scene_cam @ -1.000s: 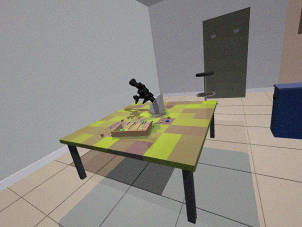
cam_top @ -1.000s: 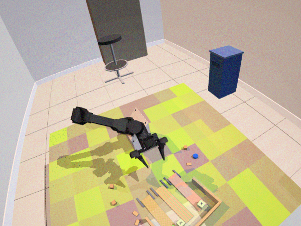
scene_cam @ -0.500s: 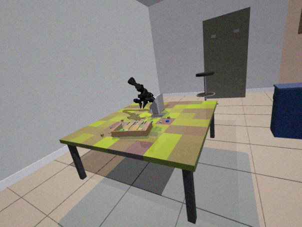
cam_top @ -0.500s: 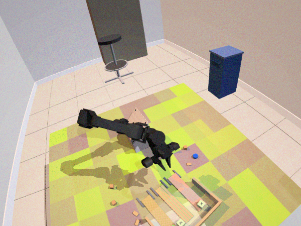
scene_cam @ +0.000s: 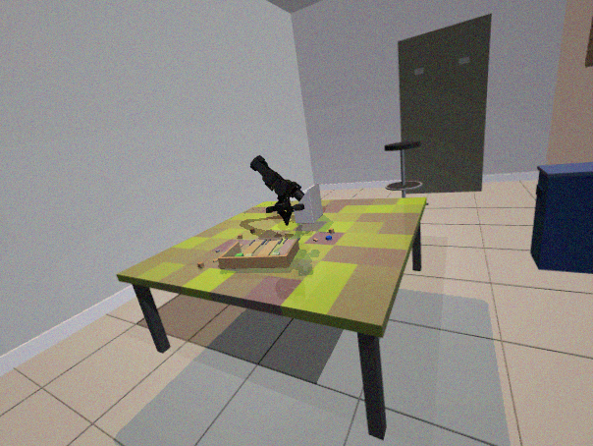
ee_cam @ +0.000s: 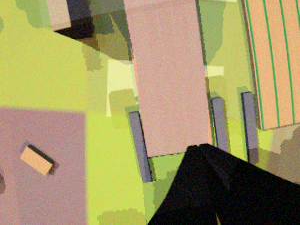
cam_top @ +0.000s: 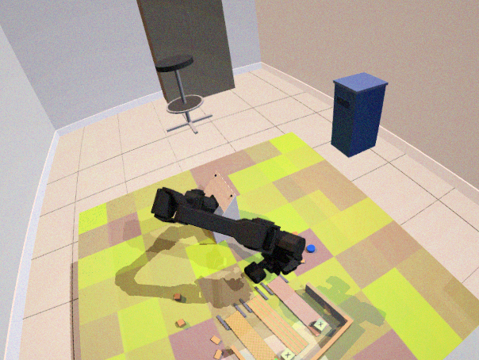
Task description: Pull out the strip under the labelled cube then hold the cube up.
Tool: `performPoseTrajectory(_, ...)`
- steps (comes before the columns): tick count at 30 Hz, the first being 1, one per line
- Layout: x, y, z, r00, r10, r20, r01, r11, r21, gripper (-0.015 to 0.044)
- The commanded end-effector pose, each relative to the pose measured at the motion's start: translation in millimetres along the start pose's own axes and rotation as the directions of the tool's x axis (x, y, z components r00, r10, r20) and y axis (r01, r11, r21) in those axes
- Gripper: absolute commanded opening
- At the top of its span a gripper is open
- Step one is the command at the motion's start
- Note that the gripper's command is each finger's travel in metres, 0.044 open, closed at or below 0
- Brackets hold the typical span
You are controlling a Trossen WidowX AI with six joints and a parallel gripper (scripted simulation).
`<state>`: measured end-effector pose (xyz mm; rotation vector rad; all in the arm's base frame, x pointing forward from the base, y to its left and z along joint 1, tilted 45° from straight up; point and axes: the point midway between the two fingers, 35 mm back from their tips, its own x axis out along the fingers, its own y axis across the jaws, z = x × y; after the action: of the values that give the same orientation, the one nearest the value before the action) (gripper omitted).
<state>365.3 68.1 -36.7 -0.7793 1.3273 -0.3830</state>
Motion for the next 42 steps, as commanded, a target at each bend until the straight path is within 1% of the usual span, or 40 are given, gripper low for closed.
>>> performPoseTrajectory(1,18,5,-5,0.986,-0.006,-0.166,0.007,1.0,0.005,0.0)
performPoseTrajectory(10,20,5,-5,0.986,-0.006,-0.166,0.007,1.0,0.005,0.0)
performPoseTrajectory(42,73,2,-11,0.986,-0.007,-0.165,0.008,1.0,0.005,0.0)
